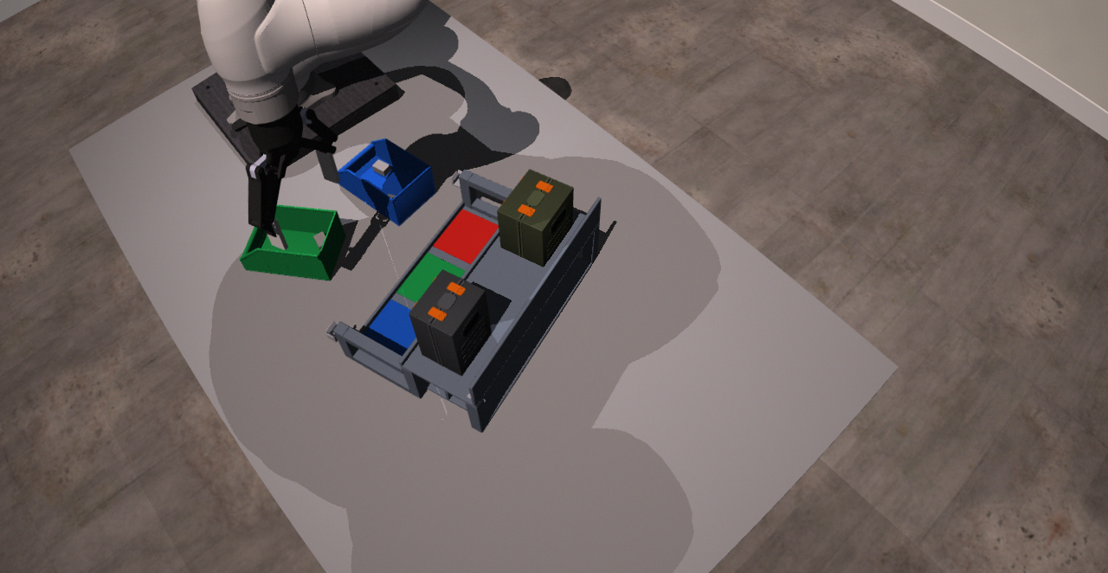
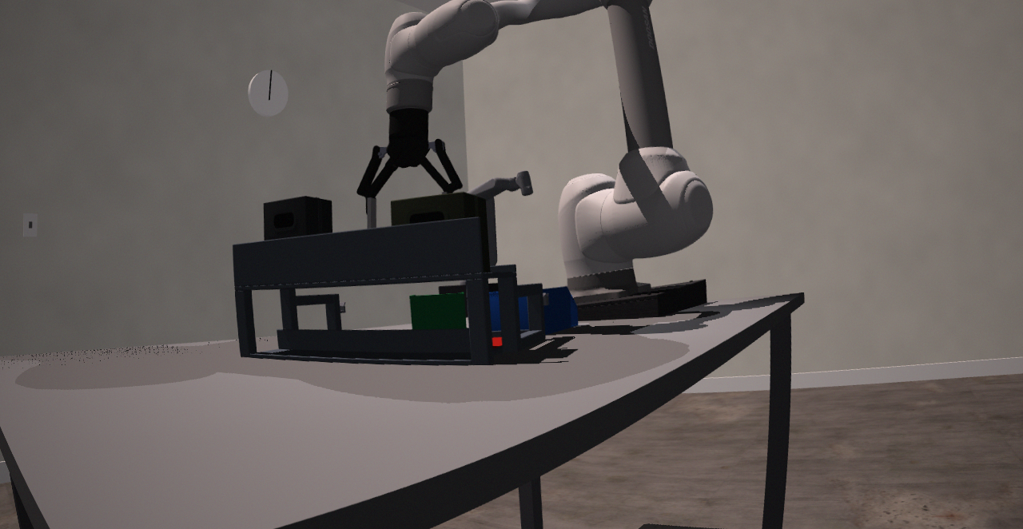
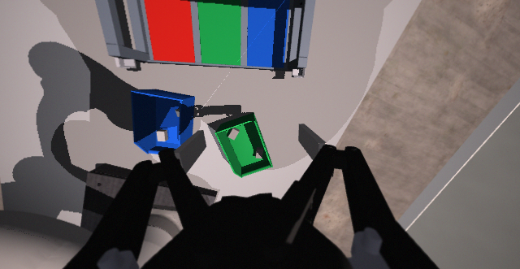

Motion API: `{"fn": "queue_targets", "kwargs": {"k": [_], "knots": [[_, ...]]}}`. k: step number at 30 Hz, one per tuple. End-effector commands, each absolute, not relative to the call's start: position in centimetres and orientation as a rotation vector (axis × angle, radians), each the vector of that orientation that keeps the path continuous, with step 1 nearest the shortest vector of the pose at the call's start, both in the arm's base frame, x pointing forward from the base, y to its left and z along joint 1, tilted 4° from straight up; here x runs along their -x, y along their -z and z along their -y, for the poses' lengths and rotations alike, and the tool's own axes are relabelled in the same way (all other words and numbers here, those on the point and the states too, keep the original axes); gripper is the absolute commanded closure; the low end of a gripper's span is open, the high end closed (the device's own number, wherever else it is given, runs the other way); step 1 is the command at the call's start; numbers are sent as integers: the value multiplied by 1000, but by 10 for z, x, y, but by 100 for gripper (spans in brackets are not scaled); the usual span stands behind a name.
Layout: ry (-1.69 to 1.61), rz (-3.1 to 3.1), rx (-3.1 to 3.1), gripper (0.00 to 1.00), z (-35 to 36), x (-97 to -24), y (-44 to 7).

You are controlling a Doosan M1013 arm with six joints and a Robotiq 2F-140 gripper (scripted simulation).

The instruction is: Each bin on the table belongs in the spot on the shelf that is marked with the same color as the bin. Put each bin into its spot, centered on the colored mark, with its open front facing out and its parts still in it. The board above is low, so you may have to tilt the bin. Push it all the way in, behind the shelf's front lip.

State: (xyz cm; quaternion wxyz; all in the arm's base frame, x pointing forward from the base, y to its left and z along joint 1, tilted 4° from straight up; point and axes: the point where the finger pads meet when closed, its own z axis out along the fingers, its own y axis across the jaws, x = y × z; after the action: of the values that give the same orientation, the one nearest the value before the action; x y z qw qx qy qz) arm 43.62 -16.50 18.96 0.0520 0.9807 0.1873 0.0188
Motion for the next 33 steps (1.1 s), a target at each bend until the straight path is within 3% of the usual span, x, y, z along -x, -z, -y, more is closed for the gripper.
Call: {"fn": "queue_targets", "kwargs": {"k": [1, 33], "knots": [[-54, -636, -2979, 0, 175, -427, -188], [-26, -981, -2909, 0, 222, -369, -178]]}}
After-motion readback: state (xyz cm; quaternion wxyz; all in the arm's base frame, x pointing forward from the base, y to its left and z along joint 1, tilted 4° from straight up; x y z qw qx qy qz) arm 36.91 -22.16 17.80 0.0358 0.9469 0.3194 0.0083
